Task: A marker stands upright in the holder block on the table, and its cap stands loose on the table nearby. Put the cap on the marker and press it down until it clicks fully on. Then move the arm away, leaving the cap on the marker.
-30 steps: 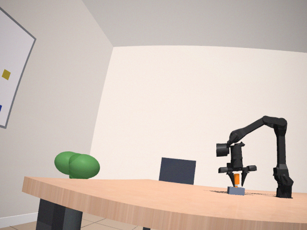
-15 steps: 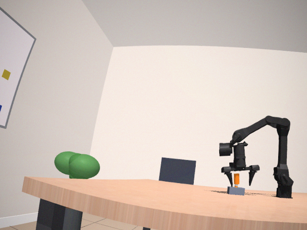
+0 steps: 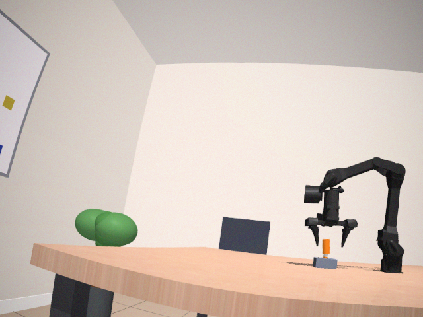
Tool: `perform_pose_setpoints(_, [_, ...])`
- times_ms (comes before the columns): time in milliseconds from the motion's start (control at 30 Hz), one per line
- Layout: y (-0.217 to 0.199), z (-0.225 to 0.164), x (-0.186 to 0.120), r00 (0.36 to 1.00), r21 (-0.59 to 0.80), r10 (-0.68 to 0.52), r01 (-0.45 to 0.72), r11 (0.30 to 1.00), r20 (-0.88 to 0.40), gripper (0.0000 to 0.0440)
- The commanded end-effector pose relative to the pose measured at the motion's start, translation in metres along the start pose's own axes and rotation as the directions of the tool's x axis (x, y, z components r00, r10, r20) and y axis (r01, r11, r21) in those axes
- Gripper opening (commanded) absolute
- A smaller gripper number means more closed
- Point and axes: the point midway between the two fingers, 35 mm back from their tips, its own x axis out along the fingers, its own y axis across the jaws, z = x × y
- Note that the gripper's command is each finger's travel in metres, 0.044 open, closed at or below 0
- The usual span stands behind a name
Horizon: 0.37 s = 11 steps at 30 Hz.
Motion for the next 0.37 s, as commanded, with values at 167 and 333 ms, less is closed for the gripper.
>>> perform_pose_setpoints(167, [0.002, 0.002, -0.028, 0.997, -0.008, 0.071, -0.071, 0.997, 0.014, 0.0440])
perform_pose_setpoints(333, [0.001, 0.003, -0.037, 0.995, -0.014, 0.096, -0.095, 0.995, 0.016, 0.0440])
